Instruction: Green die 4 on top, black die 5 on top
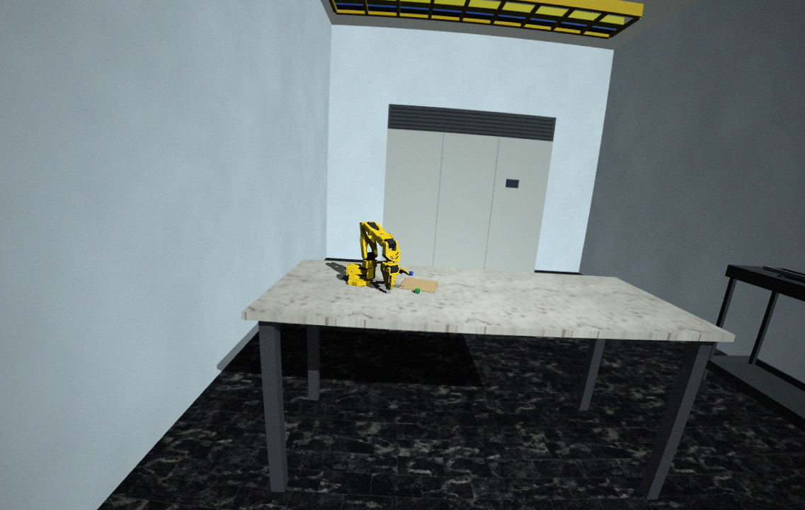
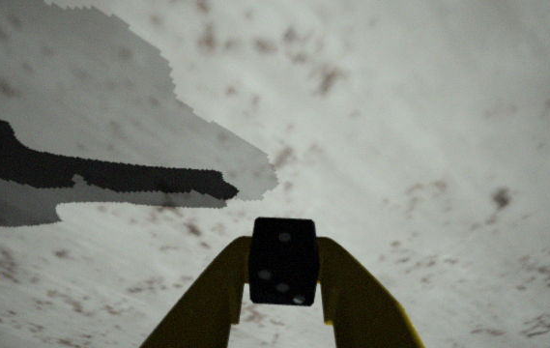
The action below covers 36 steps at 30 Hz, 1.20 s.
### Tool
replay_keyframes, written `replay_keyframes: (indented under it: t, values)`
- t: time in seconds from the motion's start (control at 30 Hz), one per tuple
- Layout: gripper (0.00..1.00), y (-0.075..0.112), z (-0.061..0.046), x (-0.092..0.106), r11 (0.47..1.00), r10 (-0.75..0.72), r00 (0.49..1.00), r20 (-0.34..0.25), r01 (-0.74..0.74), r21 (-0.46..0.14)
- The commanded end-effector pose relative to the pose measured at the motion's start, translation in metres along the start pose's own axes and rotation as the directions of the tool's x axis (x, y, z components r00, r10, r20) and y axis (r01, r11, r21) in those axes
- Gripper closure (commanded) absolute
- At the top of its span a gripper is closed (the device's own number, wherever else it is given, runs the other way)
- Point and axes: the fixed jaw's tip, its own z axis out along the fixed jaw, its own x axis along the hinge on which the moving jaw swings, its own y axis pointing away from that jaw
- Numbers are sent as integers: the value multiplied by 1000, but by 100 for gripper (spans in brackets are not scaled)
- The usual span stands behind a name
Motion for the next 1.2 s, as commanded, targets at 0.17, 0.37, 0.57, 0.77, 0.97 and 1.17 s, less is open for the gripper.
replay_keyframes:
  t: [0.17, 0.37, 0.57, 0.77, 0.97, 1.17]
  values:
    - [100, -3, 3, 1, 1000, 1, 1000, 1, -1, 18]
    - [100, -3, 4, 1, 1000, 1, 1000, 1, -1, 18]
    - [100, -3, 7, 1, 1000, 1, 1000, 1, -1, 18]
    - [100, -3, 9, 1, 1000, 1, 1000, 1, -1, 18]
    - [100, -3, 10, 1, 1000, 1, 1000, 1, -1, 18]
    - [100, -3, 14, 1, 1000, 1, 1000, 1, -1, 18]
